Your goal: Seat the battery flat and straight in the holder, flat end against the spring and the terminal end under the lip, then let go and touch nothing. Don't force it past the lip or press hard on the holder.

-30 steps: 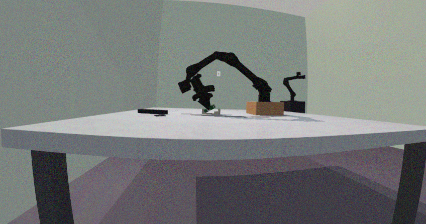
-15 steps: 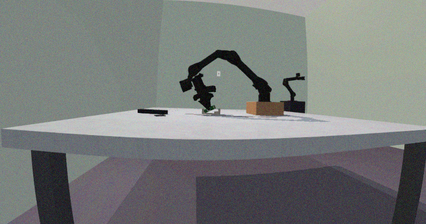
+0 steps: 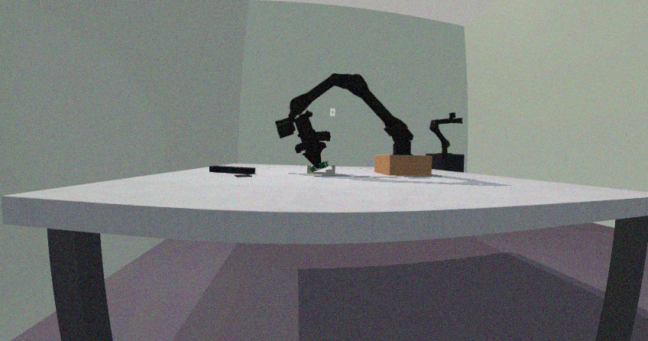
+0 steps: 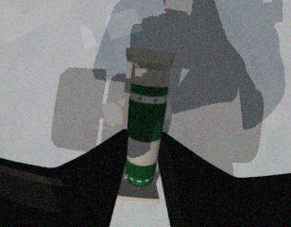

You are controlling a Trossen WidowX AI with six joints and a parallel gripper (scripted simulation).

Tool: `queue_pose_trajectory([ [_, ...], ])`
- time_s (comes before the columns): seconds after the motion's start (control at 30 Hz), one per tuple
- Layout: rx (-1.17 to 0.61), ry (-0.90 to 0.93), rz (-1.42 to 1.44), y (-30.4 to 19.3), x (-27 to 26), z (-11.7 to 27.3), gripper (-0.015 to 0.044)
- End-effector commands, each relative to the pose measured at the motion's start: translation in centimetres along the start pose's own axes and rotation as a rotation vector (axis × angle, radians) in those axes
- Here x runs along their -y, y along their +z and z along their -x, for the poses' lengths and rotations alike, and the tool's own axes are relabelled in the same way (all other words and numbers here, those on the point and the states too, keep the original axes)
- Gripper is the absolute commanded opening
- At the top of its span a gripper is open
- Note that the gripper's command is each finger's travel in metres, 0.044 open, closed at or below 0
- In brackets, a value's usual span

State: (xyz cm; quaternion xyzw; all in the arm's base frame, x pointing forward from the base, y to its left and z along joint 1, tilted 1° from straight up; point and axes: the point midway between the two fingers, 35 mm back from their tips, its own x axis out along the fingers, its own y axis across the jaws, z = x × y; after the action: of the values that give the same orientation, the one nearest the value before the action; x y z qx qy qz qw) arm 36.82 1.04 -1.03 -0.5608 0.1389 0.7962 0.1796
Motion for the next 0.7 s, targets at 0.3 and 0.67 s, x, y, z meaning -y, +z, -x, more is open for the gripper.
queue_pose_trajectory([
  [0.3,-0.081,0.007,-0.004,-0.36,0.02,-0.33,0.0069],
  [0.67,-0.130,0.010,-0.005,-0.22,0.05,-0.53,0.0069],
])
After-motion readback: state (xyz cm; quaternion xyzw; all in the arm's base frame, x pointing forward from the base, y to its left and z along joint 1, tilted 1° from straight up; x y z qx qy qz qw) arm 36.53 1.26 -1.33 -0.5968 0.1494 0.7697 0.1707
